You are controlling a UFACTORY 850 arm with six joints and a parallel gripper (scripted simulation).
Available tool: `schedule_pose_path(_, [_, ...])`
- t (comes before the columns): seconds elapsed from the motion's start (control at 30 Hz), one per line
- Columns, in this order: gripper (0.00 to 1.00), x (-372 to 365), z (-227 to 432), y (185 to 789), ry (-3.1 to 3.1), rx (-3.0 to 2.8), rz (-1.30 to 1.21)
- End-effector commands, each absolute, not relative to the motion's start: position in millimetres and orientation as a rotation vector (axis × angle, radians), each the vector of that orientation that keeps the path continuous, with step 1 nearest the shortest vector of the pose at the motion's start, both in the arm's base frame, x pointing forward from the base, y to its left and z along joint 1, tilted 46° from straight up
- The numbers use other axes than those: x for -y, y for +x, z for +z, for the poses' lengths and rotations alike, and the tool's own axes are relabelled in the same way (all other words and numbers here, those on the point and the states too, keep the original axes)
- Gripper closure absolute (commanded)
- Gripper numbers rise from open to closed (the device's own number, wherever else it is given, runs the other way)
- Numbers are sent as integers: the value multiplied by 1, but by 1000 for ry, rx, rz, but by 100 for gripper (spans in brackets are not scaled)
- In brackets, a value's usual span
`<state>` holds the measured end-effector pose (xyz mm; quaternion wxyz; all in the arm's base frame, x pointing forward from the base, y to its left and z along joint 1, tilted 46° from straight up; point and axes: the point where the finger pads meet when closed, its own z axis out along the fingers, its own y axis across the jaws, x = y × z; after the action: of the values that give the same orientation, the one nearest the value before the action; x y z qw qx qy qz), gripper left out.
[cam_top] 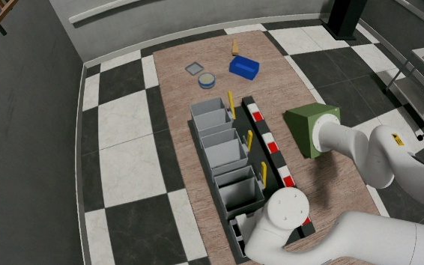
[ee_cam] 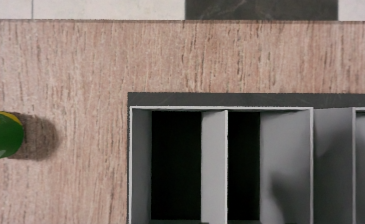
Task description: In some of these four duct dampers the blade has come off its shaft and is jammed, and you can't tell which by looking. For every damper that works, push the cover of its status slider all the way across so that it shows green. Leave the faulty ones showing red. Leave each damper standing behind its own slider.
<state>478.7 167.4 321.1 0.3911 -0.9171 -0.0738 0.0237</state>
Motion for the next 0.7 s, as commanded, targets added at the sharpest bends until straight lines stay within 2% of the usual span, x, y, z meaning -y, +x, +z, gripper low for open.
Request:
schedule_pose_path(0.0, [61,-167,322,479,-2330,187,58])
schedule_pose_path(0.1, [61,-167,322,478,-2329,187,58])
schedule_pose_path(0.2, [61,-163,312,438,-2302,185,60])
schedule_pose_path(0.67, [61,-157,296,367,-2254,182,64])
